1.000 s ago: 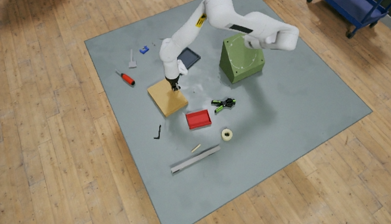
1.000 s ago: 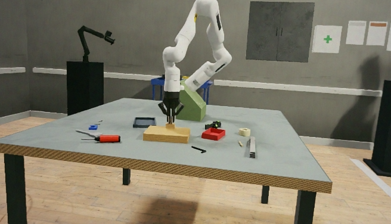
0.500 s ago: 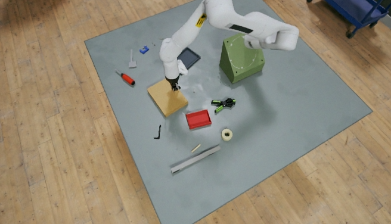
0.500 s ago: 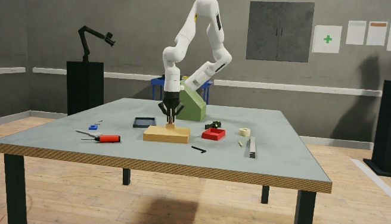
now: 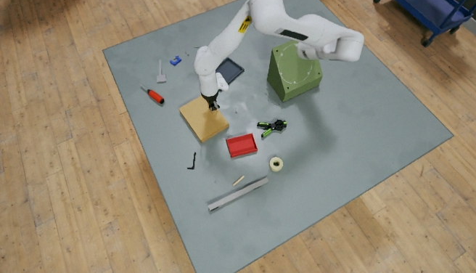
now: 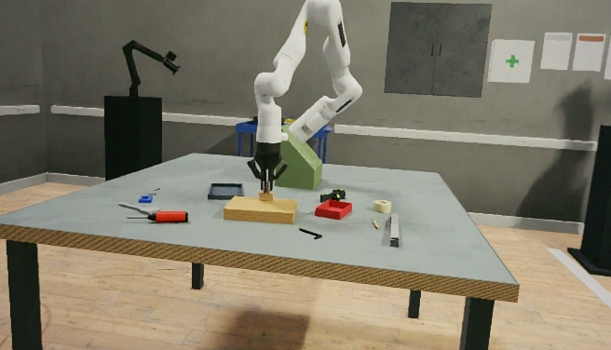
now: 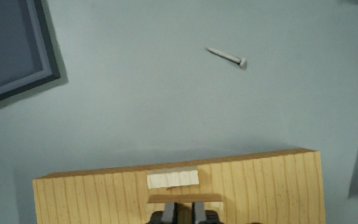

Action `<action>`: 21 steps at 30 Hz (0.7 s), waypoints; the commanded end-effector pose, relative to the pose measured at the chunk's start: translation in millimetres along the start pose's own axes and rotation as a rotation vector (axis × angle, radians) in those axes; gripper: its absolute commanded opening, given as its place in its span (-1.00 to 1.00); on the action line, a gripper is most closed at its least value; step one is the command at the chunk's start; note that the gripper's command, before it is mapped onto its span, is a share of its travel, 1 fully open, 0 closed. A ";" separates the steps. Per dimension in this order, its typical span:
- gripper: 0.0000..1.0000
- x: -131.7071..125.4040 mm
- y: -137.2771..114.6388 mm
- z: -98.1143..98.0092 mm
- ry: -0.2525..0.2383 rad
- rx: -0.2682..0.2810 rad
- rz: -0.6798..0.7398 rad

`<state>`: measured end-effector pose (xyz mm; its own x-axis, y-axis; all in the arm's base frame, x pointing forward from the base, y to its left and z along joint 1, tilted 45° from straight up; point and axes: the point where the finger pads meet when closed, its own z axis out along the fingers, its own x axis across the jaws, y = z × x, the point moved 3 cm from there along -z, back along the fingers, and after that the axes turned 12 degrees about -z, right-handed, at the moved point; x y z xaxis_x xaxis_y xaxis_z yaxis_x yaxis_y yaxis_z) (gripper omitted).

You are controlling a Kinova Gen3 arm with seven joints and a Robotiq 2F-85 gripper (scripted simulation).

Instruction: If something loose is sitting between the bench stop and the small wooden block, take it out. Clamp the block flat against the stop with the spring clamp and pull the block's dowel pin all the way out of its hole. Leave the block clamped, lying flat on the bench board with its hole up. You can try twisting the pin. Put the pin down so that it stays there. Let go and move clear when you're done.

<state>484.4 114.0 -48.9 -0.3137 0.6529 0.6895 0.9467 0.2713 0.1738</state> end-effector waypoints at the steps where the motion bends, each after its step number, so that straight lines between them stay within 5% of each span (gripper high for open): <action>1: -0.80 -0.5 0.5 -2.0 -0.001 -0.002 0.000; 21: -0.80 -0.5 0.5 -3.7 -0.001 -0.002 0.000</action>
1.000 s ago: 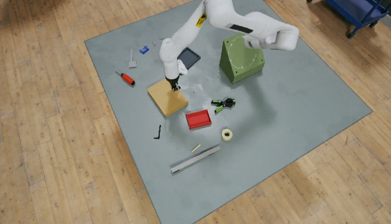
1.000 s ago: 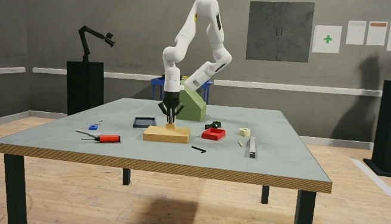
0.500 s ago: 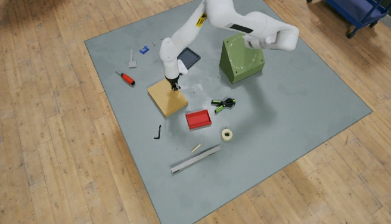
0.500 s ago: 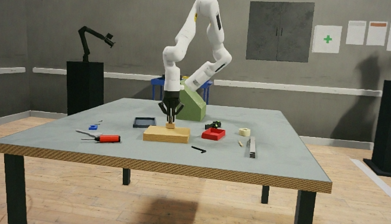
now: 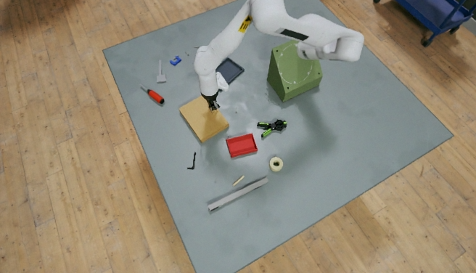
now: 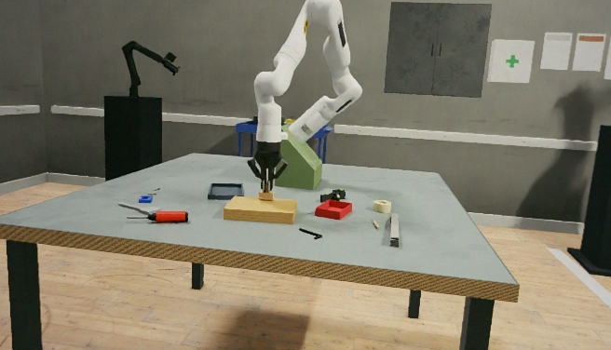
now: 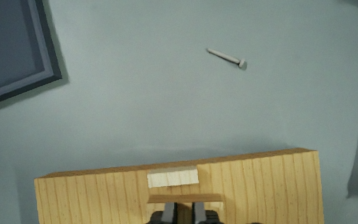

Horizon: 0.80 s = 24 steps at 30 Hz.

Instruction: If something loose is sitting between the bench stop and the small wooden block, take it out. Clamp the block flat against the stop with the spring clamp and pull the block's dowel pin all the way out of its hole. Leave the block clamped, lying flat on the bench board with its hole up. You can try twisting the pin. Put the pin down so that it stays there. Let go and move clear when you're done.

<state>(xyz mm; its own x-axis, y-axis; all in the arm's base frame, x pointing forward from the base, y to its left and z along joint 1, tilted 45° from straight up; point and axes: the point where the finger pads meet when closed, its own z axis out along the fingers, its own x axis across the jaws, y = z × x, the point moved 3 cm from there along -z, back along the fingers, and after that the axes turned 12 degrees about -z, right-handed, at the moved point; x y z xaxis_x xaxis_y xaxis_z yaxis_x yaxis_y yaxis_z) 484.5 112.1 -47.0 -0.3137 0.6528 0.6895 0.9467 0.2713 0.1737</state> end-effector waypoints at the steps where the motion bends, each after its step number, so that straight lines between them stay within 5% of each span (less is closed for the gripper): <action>1: -0.80 -0.5 0.5 -1.1 -0.001 -0.002 0.000; 24: -0.80 -1.8 -0.7 -1.1 -0.001 -0.002 -0.009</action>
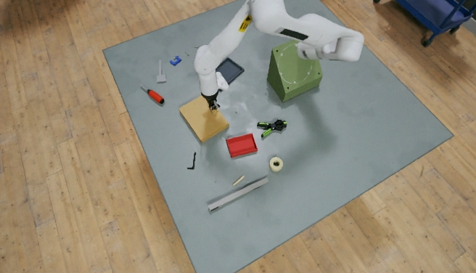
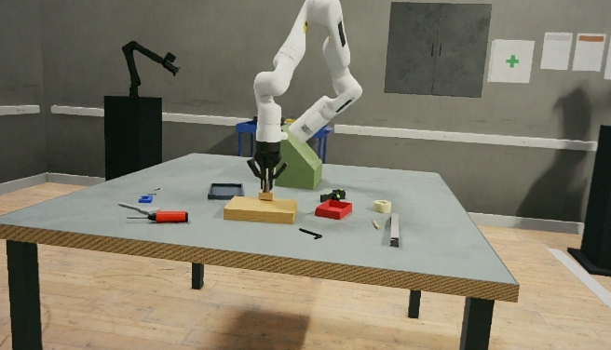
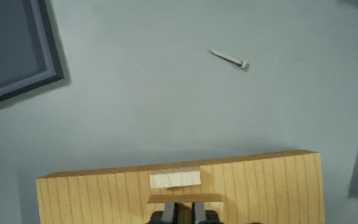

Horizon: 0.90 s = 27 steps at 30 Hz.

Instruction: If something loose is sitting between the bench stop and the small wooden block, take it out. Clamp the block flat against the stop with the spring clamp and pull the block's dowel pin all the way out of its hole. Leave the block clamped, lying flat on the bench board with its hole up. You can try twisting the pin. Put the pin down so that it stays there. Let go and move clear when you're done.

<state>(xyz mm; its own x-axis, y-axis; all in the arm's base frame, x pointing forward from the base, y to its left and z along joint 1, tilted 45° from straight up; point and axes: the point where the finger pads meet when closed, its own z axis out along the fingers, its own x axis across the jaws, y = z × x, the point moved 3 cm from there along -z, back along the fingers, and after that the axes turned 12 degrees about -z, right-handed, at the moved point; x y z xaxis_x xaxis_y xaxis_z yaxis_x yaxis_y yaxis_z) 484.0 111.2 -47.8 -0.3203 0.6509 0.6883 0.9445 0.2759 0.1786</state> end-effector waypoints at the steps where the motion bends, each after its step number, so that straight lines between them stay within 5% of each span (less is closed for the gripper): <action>1: -0.80 -1.0 0.1 -1.1 -0.001 -0.002 -0.004; 27: -0.80 -5.3 -4.2 -1.1 -0.001 -0.002 -0.036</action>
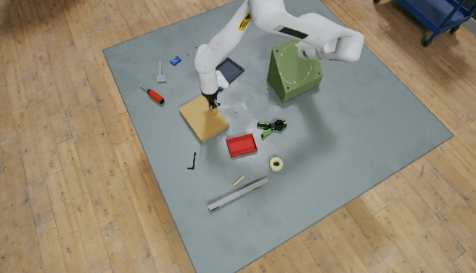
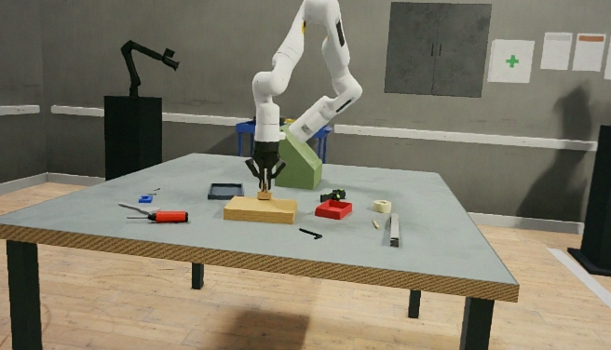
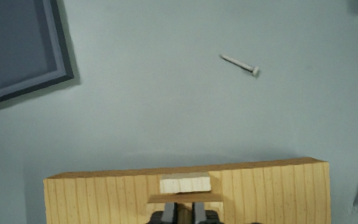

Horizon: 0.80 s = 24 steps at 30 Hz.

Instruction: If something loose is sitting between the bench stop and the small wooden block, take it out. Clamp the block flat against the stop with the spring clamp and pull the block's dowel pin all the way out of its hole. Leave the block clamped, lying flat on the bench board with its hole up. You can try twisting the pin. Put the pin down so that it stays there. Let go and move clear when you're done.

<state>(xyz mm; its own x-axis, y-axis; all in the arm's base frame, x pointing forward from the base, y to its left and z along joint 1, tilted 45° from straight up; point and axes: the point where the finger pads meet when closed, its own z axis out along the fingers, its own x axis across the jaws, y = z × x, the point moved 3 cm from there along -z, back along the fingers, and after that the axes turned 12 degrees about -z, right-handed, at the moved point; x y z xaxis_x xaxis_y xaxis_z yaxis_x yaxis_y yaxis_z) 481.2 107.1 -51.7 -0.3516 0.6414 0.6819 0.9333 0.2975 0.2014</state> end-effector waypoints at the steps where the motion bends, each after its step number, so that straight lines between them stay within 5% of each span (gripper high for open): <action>1: -0.80 -1.0 0.0 -1.1 -0.001 -0.002 -0.004; 24: -0.80 -4.7 -3.8 -1.1 -0.001 -0.002 -0.032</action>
<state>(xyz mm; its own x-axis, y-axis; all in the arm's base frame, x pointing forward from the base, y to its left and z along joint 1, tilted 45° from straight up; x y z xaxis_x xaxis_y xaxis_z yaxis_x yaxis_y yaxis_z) 478.9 103.5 -55.1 -0.3783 0.6325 0.6759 0.9227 0.3158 0.2210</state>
